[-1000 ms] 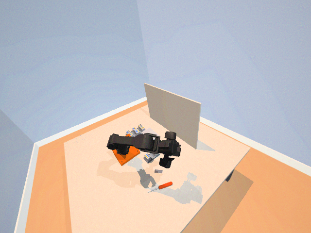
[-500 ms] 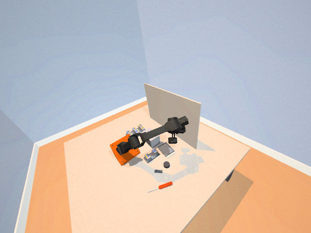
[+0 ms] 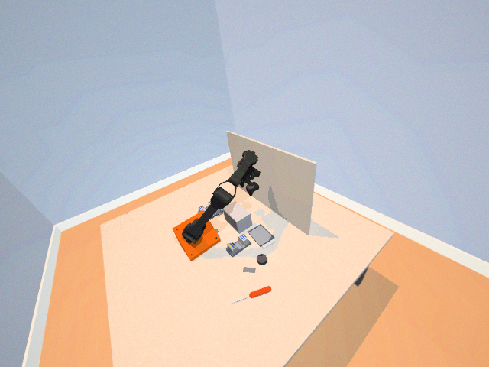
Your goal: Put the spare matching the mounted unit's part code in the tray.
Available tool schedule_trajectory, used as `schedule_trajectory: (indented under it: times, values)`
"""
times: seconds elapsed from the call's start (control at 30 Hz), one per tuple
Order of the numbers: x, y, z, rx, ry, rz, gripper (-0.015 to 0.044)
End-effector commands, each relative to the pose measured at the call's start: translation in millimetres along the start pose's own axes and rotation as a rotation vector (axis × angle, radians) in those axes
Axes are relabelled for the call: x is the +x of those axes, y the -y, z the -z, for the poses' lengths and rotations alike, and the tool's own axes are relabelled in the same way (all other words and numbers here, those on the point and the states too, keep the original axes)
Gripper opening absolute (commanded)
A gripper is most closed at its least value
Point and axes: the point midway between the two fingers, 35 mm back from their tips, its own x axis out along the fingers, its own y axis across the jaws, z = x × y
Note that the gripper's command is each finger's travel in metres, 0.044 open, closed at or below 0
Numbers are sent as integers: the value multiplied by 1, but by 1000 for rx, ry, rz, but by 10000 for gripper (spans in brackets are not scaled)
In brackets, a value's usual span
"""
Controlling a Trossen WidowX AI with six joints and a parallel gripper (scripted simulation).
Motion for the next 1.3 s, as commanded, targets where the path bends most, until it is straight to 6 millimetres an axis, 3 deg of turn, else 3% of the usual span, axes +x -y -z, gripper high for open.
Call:
schedule_trajectory:
  times: [0.0,0.6,0.67,0.8,1.0,1.13,1.27]
  values:
    - [2,-14,5,-50,14,72,440]
    - [2,-14,5,-50,14,72,440]
    - [3,-25,10,-107,10,67,440]
    - [13,-89,44,-438,-8,43,440]
    - [31,-161,108,-892,-36,25,440]
    - [49,-199,164,-1227,-62,25,440]
    - [71,-223,222,-1556,-97,33,440]
